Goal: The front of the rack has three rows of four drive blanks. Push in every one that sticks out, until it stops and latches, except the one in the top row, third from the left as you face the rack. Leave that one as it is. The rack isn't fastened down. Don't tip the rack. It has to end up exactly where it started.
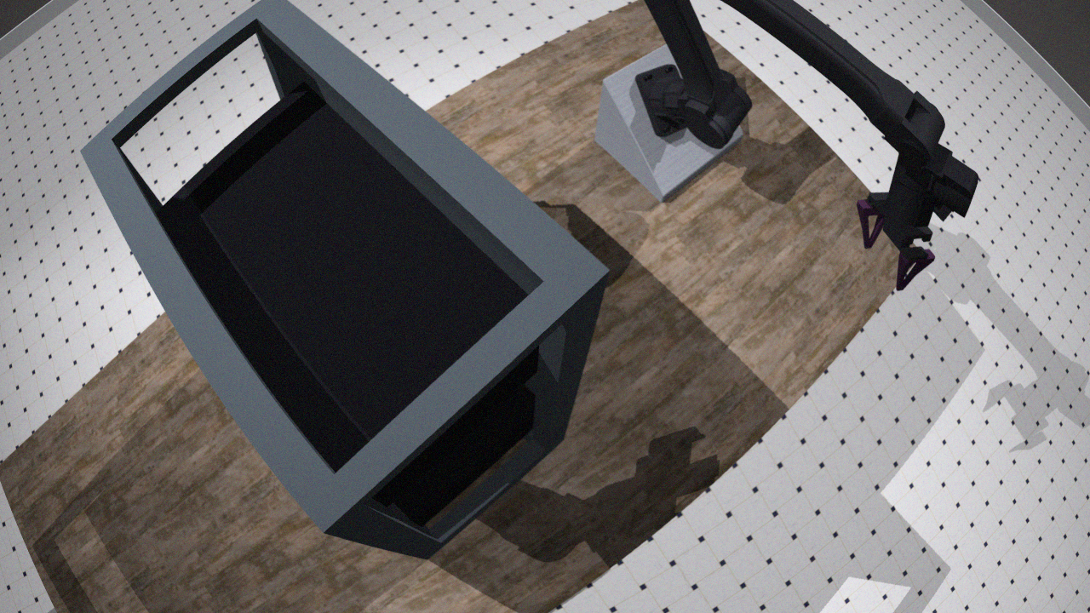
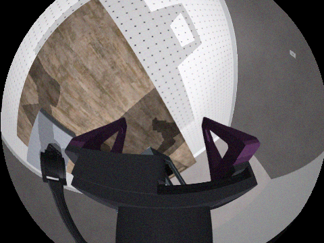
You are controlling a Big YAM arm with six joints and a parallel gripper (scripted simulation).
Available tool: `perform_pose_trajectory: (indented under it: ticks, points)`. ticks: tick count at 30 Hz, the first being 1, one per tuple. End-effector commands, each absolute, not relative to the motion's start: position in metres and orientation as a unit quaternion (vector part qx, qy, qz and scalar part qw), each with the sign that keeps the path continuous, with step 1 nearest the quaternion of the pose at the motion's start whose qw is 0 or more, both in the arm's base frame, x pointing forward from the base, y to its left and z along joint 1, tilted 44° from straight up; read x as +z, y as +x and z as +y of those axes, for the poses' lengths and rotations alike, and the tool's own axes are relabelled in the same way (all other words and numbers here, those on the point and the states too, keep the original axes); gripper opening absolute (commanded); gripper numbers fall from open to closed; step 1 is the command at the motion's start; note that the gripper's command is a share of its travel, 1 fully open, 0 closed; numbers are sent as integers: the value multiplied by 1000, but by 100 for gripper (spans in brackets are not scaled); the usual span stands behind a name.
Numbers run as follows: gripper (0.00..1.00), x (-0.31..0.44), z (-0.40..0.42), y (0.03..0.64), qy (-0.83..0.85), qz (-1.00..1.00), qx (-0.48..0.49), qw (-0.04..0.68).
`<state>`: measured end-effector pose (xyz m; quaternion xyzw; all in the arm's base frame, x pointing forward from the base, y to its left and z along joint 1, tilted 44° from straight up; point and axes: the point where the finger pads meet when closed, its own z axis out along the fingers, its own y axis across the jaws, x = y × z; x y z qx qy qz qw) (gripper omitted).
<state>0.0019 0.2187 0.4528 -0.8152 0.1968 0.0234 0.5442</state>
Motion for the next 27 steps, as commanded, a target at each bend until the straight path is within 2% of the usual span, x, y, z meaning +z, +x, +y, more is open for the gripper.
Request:
perform_pose_trajectory:
  ticks: [1, 27]
  points:
    - [100, 492, 221, 11, -787, 231, 45, 571]
    - [100, 530, 266, 78, -686, 374, 41, 623]
